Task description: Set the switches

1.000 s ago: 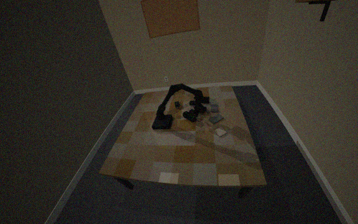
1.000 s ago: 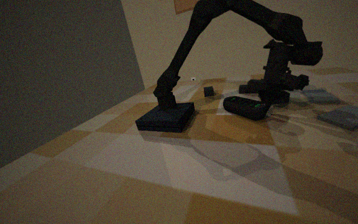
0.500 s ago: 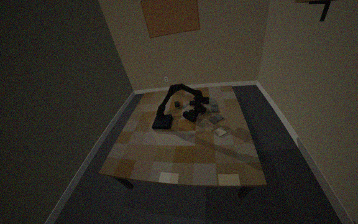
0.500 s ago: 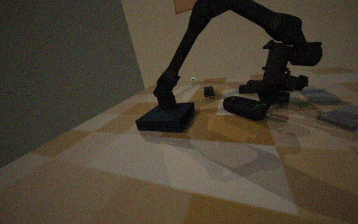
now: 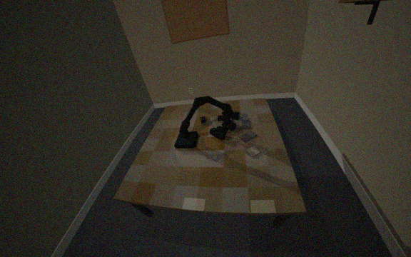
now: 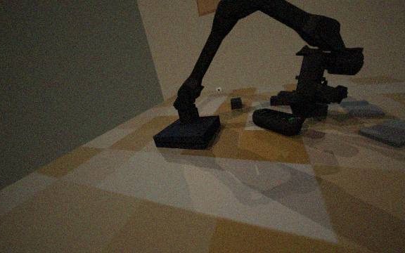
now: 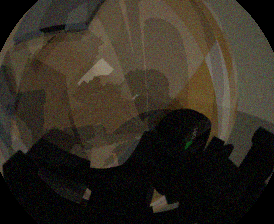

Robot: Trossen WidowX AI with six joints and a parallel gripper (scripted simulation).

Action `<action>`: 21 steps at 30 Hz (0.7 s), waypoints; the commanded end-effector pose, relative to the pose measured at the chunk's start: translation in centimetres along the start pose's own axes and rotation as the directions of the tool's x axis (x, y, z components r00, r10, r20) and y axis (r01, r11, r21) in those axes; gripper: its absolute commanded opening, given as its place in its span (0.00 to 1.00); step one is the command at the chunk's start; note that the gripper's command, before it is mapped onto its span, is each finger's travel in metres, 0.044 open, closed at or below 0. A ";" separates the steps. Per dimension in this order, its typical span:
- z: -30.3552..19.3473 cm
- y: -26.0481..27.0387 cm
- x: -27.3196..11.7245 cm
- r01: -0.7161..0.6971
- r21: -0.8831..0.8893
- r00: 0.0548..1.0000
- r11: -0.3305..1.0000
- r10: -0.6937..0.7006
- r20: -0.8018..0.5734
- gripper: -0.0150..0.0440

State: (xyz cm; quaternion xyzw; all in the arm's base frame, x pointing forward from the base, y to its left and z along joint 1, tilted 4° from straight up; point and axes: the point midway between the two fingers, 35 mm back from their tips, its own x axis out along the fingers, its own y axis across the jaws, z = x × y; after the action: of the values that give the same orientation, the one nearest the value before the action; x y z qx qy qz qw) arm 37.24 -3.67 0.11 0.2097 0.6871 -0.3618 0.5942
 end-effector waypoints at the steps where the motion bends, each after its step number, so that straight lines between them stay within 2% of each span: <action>1: -0.2 -0.3 0.3 0.007 -0.006 1.000 1.000 -0.007 -0.005 0.25; 21: 0.3 -2.1 0.9 0.008 -0.006 1.000 1.000 -0.008 -0.005 0.25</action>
State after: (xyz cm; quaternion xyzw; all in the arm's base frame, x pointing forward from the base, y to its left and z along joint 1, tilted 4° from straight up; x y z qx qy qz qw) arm 36.52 -4.88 0.21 0.2112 0.6841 -0.3588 0.5989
